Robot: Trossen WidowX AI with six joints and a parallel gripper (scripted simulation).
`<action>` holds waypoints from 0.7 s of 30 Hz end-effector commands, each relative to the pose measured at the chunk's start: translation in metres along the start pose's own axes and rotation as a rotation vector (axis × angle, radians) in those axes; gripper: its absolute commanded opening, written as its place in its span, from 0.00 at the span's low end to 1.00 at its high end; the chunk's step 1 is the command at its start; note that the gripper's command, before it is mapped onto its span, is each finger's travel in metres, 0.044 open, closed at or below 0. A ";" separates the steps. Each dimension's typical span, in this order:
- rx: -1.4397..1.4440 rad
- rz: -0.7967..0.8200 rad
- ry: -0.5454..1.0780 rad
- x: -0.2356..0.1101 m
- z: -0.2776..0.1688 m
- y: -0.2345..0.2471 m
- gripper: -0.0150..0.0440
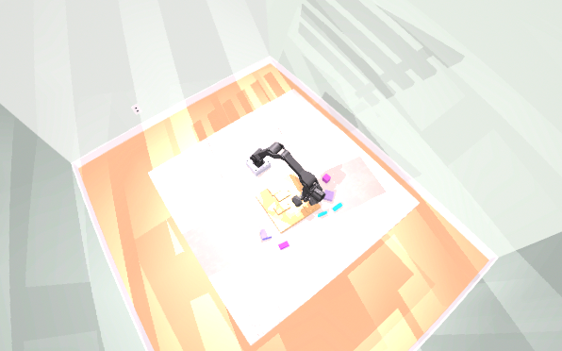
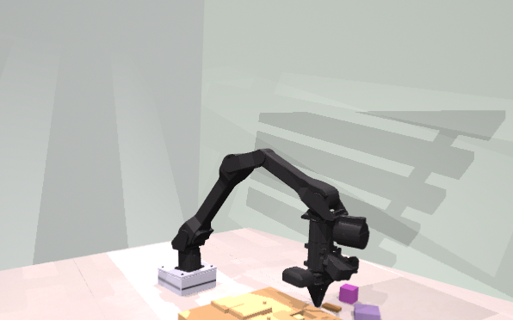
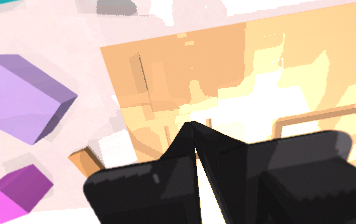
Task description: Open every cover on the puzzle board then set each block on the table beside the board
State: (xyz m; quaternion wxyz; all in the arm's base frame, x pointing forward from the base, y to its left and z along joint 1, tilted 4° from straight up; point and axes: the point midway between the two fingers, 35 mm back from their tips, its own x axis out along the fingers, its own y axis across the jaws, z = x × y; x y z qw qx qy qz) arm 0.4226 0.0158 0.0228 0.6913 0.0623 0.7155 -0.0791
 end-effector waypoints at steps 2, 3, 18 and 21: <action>-0.005 0.000 -0.005 -0.008 0.002 0.000 0.25; -0.005 0.000 -0.005 -0.009 0.002 0.000 0.25; 0.391 -0.002 0.001 -0.025 -0.041 -0.020 0.25; 0.514 -0.002 0.002 -0.028 -0.055 -0.026 0.25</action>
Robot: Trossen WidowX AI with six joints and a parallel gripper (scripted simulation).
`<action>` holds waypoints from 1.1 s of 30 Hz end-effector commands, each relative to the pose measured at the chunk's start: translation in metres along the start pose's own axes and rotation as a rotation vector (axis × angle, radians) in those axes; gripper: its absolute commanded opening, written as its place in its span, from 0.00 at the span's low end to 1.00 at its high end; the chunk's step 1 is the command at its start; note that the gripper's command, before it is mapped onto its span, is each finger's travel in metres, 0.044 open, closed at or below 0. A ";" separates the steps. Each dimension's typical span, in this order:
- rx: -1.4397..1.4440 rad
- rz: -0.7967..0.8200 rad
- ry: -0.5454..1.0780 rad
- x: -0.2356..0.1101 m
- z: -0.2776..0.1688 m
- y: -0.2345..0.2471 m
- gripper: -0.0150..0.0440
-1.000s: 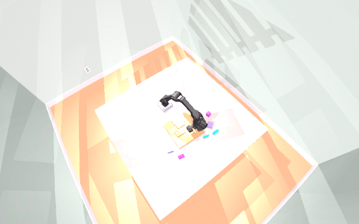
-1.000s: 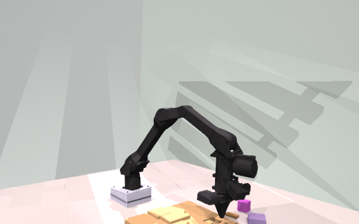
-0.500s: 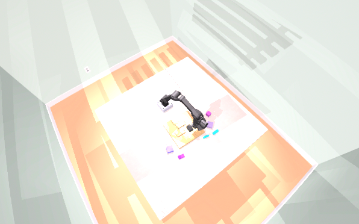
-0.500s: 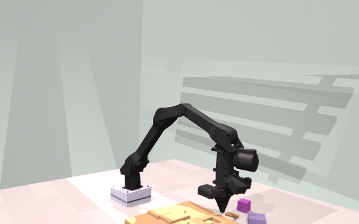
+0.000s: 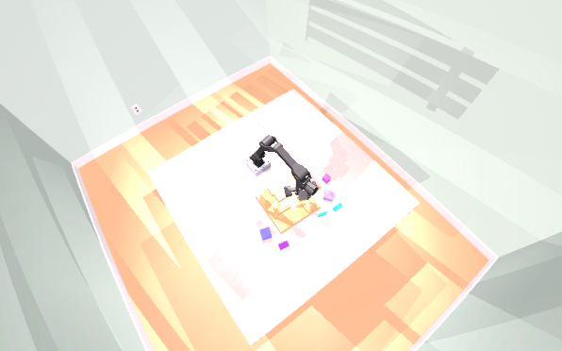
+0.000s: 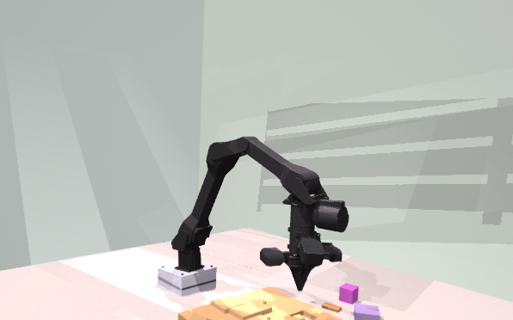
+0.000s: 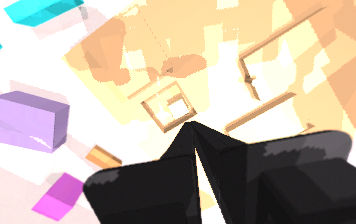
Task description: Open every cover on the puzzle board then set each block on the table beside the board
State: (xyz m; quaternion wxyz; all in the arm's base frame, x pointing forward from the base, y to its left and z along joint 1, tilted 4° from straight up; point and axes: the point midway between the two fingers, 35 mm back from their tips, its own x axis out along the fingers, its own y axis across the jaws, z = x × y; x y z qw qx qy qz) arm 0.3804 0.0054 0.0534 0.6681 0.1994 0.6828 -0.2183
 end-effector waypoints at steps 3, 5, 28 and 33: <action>0.239 -0.010 0.007 -0.002 -0.022 -0.023 0.25; 0.321 -0.010 0.007 -0.004 -0.030 -0.031 0.25; 1.166 -0.019 0.003 0.007 -0.118 -0.105 0.25; 1.166 -0.019 0.003 0.007 -0.118 -0.105 0.25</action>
